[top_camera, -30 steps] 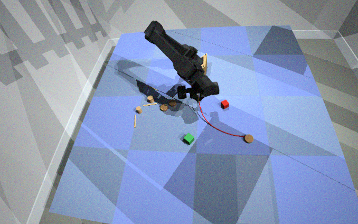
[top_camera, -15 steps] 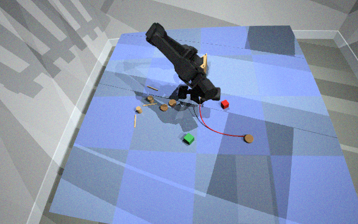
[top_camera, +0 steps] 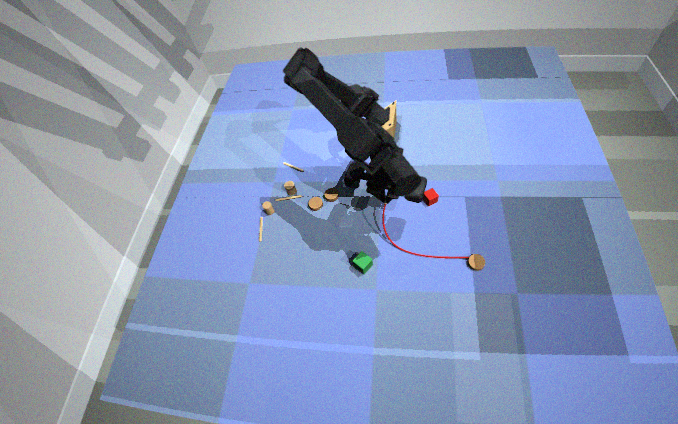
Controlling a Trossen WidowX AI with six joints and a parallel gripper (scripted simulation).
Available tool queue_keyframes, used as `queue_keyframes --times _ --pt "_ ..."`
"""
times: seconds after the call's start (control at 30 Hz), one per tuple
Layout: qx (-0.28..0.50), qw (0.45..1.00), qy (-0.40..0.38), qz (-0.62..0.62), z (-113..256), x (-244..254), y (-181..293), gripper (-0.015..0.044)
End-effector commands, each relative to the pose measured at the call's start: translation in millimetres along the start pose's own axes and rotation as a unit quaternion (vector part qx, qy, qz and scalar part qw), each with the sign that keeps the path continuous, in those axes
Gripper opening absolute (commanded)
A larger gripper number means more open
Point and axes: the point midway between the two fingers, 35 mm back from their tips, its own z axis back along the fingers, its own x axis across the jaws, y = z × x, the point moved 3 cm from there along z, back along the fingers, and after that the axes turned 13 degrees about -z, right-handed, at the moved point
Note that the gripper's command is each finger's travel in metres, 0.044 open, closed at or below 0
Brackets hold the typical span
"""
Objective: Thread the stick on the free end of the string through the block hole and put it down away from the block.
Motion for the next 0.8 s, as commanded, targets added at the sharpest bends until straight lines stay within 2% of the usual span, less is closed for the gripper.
queue_keyframes --times 0.0,0.77 --pt "0.002 1.000 -0.001 -0.030 0.7 -3.8 4.3 0.0000" --pt "0.003 0.980 0.000 -0.200 0.0 -27.5 22.7 0.0000"
